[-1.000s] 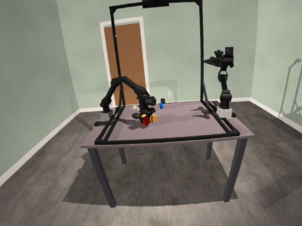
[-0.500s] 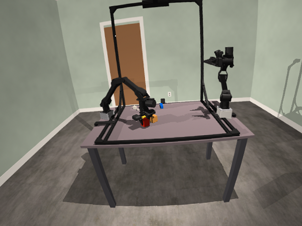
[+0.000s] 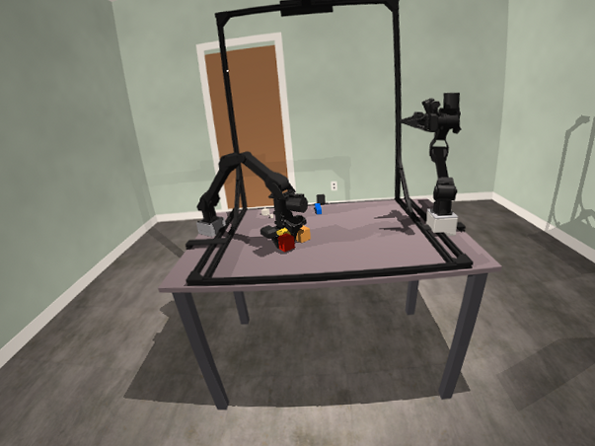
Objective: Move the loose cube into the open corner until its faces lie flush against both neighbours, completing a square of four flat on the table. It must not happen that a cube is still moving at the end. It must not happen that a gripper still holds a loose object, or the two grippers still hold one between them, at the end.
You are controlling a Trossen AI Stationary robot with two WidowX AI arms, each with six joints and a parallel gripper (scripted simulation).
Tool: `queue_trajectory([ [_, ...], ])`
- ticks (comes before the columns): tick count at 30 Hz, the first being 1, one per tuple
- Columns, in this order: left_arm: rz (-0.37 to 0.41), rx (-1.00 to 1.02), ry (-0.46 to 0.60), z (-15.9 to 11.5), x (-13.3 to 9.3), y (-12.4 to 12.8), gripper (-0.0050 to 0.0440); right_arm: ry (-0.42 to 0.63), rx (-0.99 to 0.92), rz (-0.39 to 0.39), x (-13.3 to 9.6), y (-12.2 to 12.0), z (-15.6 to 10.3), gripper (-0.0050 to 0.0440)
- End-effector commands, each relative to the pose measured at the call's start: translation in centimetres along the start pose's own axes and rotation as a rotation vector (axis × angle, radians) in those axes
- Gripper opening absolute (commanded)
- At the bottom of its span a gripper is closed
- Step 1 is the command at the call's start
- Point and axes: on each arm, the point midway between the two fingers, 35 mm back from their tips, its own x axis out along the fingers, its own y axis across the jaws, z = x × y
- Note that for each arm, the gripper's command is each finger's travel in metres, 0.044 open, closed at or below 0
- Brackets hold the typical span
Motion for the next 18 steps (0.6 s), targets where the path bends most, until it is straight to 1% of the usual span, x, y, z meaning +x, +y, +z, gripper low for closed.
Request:
queue_trajectory([
  [1,-0.002,-0.003,0.0,0.0,0.0,-0.1,0.04,0.0,0.005,0.0,0.1,0.0,0.0,0.0372],
  [10,-0.002,-0.003,0.0,0.0,0.0,-0.1,0.04,0.0,0.005,0.0,0.0,0.0,0.0,0.0372],
  [12,-0.002,-0.003,0.0,0.0,0.0,-0.1,0.04,0.0,0.005,0.0,-1.2,0.0,0.1,0.0372],
  [14,-0.002,-0.003,0.0,0.0,0.0,-0.1,0.04,0.0,0.005,0.0,-3.2,0.1,0.2,0.0372],
  [16,-0.002,-0.003,0.0,0.0,0.0,-0.1,0.04,0.0,0.005,0.0,-3.2,0.1,0.2,0.0372],
  [18,-0.002,-0.003,0.0,0.0,0.0,-0.1,0.04,0.0,0.005,0.0,-5.1,0.1,0.2,0.0372],
])
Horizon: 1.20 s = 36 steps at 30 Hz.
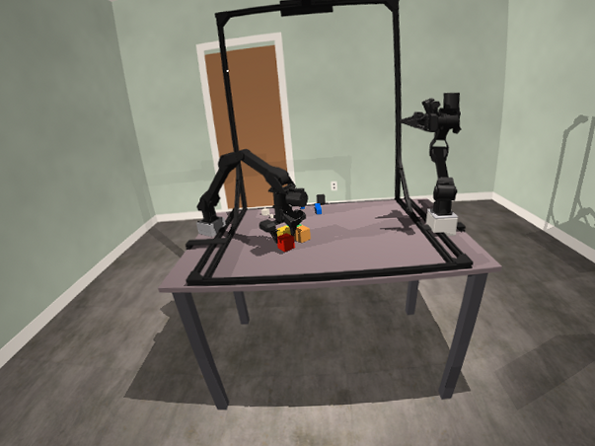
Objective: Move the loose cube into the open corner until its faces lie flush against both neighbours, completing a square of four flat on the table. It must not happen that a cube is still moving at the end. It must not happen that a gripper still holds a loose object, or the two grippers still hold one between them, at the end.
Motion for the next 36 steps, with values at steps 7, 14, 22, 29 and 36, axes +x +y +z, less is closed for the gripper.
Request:
queue_trajectory([
  [7,-0.002,-0.003,0.0,0.0,0.0,-0.1,0.04,-0.026,0.005,0.01,-5.1,0.0,0.1,0.0372],
  [14,-0.002,-0.003,0.0,0.0,0.0,-0.1,0.04,-0.026,0.005,0.01,-5.1,0.0,0.1,0.0372],
  [22,-0.002,-0.003,0.0,0.0,0.0,-0.1,0.04,-0.026,0.005,0.01,-5.1,0.0,0.1,0.0204],
  [29,-0.002,-0.003,0.0,0.0,0.0,-0.1,0.04,-0.026,0.005,0.01,-5.1,0.0,0.1,0.0036],
  [36,-0.002,-0.003,0.0,0.0,0.0,-0.1,0.04,-0.026,0.005,0.01,-5.1,0.0,0.1,0.0],
])
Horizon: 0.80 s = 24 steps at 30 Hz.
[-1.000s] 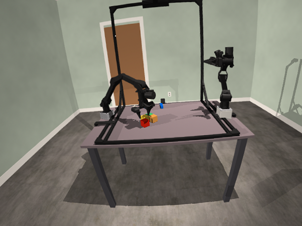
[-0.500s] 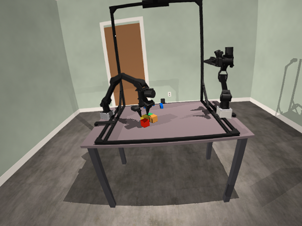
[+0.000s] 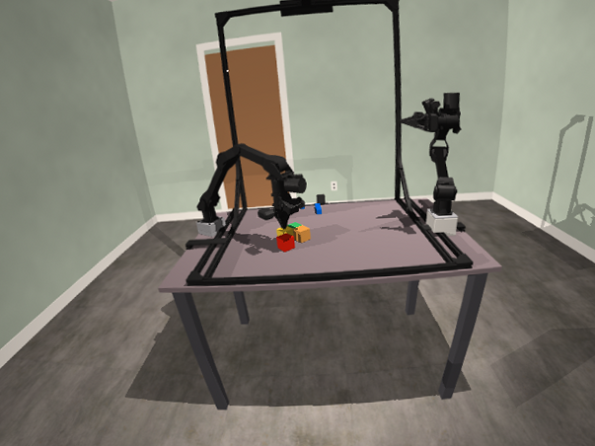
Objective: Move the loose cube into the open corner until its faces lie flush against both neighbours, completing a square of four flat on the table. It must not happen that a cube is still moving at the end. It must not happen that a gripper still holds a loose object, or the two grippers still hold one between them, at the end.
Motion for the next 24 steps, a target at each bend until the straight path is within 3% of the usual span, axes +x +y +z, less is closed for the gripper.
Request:
queue_trajectory([
  [1,-0.002,-0.003,0.0,0.0,0.0,-0.1,0.04,-0.001,0.005,0.0,-0.1,0.0,0.0,0.0],
  [5,-0.002,-0.003,0.0,0.0,0.0,-0.1,0.04,-0.001,0.005,0.0,0.0,-1.1,0.1,0.0],
  [10,-0.002,-0.003,0.0,0.0,0.0,-0.1,0.04,-0.001,0.005,0.0,1.4,-8.4,0.0,0.0],
  [20,-0.002,-0.003,0.0,0.0,0.0,-0.1,0.04,-0.001,0.005,0.0,1.6,-8.6,-0.1,0.0],
  [24,-0.002,-0.003,0.0,0.0,0.0,-0.1,0.04,-0.001,0.005,0.0,4.9,-8.6,-0.1,0.0],
])
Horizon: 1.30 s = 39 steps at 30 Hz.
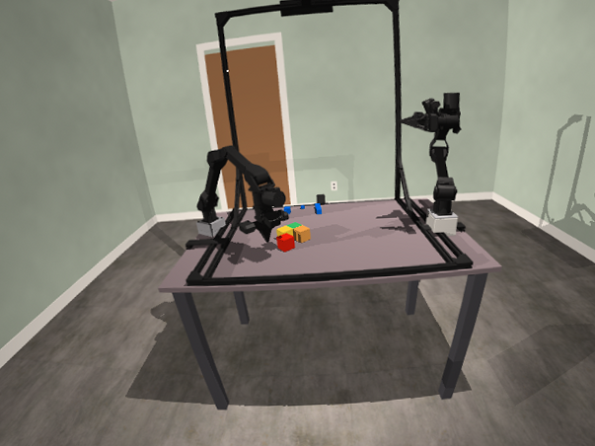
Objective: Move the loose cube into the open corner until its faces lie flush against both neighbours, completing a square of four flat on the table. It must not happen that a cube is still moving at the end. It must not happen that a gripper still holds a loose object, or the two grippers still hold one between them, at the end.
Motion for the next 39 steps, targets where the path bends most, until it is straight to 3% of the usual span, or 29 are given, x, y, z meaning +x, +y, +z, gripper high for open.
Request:
queue_trajectory([
  [1,-0.002,-0.003,0.0,0.0,0.0,-0.1,0.04,0.021,-0.005,-0.002,3.2,-0.1,-0.6,0.0],
  [39,-0.002,-0.003,0.0,0.0,0.0,-0.1,0.04,0.021,-0.005,-0.002,3.9,1.1,-0.6,0.0],
])
